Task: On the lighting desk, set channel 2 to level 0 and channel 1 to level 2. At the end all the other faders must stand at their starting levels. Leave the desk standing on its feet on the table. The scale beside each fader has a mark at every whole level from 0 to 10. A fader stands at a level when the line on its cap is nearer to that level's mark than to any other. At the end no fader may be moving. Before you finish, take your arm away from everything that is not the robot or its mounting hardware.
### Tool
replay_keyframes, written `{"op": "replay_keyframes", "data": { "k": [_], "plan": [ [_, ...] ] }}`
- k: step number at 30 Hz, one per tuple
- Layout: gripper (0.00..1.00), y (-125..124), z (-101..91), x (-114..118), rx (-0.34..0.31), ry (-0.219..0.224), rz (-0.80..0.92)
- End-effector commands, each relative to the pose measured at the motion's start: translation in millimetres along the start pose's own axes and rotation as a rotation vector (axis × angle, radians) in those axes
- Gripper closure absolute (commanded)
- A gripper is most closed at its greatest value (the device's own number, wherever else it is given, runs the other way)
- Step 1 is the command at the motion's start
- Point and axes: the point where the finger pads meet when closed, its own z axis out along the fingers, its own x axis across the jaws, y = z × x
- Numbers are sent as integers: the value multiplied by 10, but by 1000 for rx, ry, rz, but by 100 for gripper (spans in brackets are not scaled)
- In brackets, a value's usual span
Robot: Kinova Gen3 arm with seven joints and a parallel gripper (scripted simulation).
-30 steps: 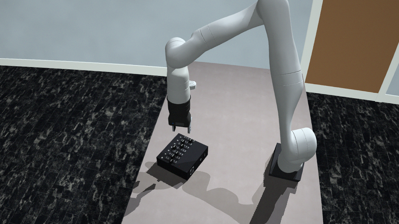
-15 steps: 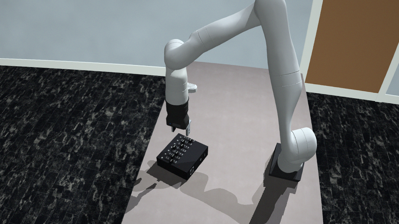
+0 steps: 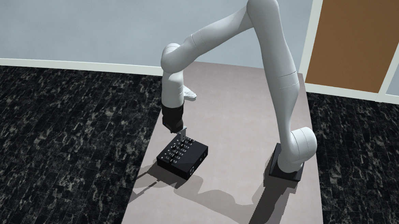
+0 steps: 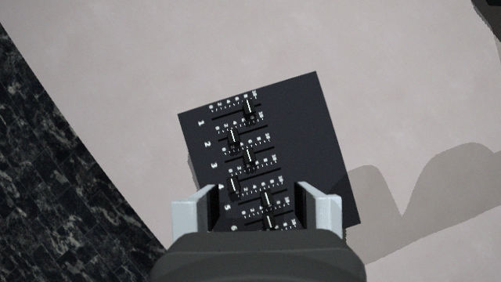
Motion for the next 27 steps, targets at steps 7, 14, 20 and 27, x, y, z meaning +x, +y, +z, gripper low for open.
{"op": "replay_keyframes", "data": {
  "k": [7,14,20,27],
  "plan": [
    [0,80,153,-107,-12,-27,306],
    [0,117,248,-235,-36,-56,574],
    [0,146,316,-383,-66,-86,817],
    [0,162,350,-506,-94,-109,985]
  ]
}}
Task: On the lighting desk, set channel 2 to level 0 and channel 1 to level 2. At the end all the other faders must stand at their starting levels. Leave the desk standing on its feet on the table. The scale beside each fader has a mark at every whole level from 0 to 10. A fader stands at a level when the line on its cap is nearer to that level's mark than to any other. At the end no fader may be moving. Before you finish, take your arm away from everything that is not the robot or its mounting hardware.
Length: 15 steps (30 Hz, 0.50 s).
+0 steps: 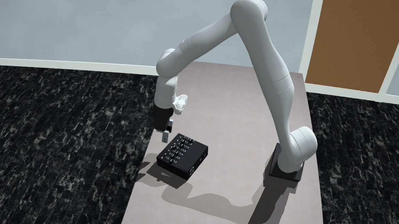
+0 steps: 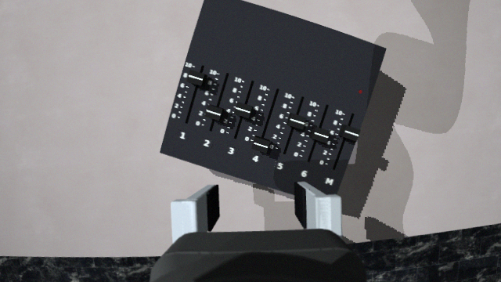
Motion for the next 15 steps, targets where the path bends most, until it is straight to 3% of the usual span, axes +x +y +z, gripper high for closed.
{"op": "replay_keyframes", "data": {
  "k": [1,15],
  "plan": [
    [0,52,19,-4,-10,-11,53],
    [0,210,65,-99,-56,-30,272]
  ]
}}
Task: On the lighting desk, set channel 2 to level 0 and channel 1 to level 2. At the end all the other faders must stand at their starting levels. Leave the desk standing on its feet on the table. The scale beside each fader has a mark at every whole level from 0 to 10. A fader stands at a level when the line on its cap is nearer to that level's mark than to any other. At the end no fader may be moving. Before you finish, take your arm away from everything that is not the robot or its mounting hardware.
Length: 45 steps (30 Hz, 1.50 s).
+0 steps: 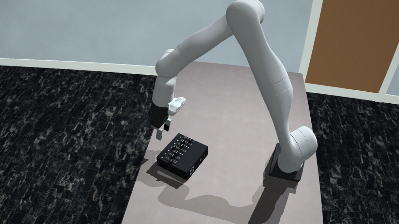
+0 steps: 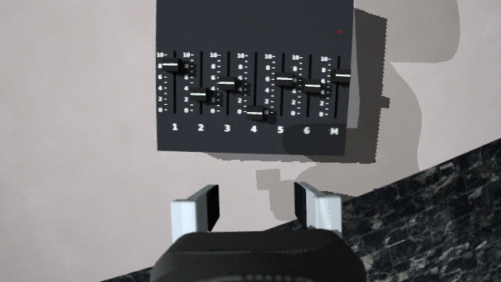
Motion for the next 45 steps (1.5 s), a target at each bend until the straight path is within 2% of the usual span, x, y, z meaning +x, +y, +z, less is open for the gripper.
{"op": "replay_keyframes", "data": {
  "k": [1,45],
  "plan": [
    [0,15,-1,11,-4,-2,5],
    [0,34,3,5,-9,-4,28]
  ]
}}
